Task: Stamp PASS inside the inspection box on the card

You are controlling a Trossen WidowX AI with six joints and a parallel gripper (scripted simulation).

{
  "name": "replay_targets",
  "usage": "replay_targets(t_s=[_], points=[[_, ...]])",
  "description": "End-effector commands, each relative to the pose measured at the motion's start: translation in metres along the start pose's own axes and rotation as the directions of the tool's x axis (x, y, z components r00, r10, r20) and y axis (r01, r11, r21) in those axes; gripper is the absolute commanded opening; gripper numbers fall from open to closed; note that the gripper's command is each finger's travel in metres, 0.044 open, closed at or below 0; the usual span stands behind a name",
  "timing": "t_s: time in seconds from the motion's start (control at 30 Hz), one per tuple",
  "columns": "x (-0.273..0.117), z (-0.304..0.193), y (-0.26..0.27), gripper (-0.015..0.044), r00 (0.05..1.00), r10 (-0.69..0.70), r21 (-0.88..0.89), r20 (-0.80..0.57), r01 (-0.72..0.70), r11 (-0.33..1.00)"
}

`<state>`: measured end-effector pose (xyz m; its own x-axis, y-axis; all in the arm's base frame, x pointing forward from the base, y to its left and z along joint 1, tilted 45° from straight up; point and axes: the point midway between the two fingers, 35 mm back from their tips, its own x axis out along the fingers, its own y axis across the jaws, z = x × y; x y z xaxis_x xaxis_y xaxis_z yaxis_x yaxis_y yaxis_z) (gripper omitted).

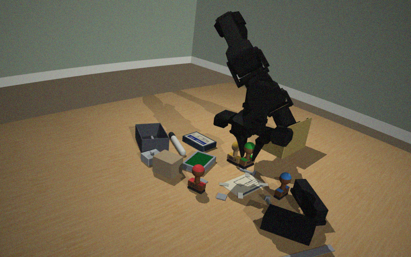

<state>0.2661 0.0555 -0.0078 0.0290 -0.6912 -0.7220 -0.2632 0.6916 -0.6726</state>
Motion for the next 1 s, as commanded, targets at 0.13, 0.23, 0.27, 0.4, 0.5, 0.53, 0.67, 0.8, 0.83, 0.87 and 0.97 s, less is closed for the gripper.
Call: replay_targets(t_s=[0.13,0.23,0.27,0.4,0.5,0.53,0.67,0.8,0.83,0.87,0.97], points=[[-0.015,0.000,0.000,0.0000,1.000,0.004,0.008,0.002,-0.004,1.000],[-0.020,0.000,0.000,0.0000,1.000,0.004,0.008,0.001,-0.004,1.000],[-0.021,0.000,0.000,0.0000,1.000,0.004,0.008,0.001,-0.004,1.000],[-0.022,0.005,0.002,0.0000,1.000,0.004,0.008,0.002,-0.004,1.000],[-0.024,0.016,0.005,0.0000,1.000,0.004,0.009,0.002,-0.004,1.000],[-0.025,0.019,0.006,0.0000,1.000,0.004,0.009,0.002,-0.004,1.000],[-0.027,0.033,0.011,0.0000,1.000,0.005,0.010,0.003,-0.005,1.000],[-0.028,0.046,0.016,0.0000,1.000,0.005,0.011,0.003,-0.005,1.000],[-0.029,0.050,0.017,0.0000,1.000,0.005,0.012,0.004,-0.005,1.000],[-0.029,0.053,0.018,0.0000,1.000,0.005,0.012,0.004,-0.005,1.000],[-0.029,0.063,0.022,0.0000,1.000,0.005,0.013,0.004,-0.005,1.000]])
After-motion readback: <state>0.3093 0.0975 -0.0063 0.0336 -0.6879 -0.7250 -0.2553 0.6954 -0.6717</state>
